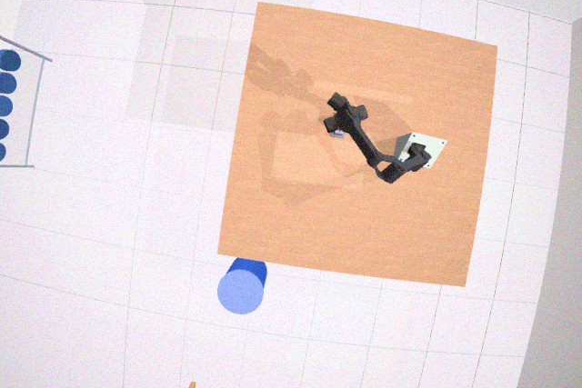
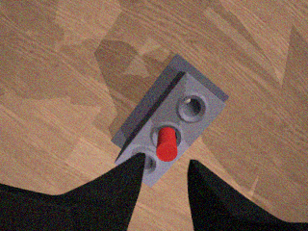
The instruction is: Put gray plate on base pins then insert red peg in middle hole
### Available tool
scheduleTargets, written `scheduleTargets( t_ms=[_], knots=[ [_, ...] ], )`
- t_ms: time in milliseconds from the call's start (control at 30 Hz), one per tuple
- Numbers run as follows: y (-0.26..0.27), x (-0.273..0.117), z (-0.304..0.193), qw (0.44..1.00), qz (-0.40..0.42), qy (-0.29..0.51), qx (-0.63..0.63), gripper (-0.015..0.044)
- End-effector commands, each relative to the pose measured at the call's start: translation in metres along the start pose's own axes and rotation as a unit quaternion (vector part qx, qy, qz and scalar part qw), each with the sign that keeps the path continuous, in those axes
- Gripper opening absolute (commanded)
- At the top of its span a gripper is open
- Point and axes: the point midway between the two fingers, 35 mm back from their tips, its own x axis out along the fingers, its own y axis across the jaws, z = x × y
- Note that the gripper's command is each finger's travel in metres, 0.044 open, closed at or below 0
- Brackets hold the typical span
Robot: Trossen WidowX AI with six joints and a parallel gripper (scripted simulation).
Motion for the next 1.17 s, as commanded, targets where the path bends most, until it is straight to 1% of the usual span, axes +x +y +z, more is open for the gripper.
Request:
scheduleTargets(
  t_ms=[0,1133],
  knots=[
    [0.000,0.000,0.000,1.000,0.000,0.000,0.000,0.0150],
    [-0.004,-0.017,-0.005,1.000,0.001,0.002,0.007,0.0150]
  ],
)
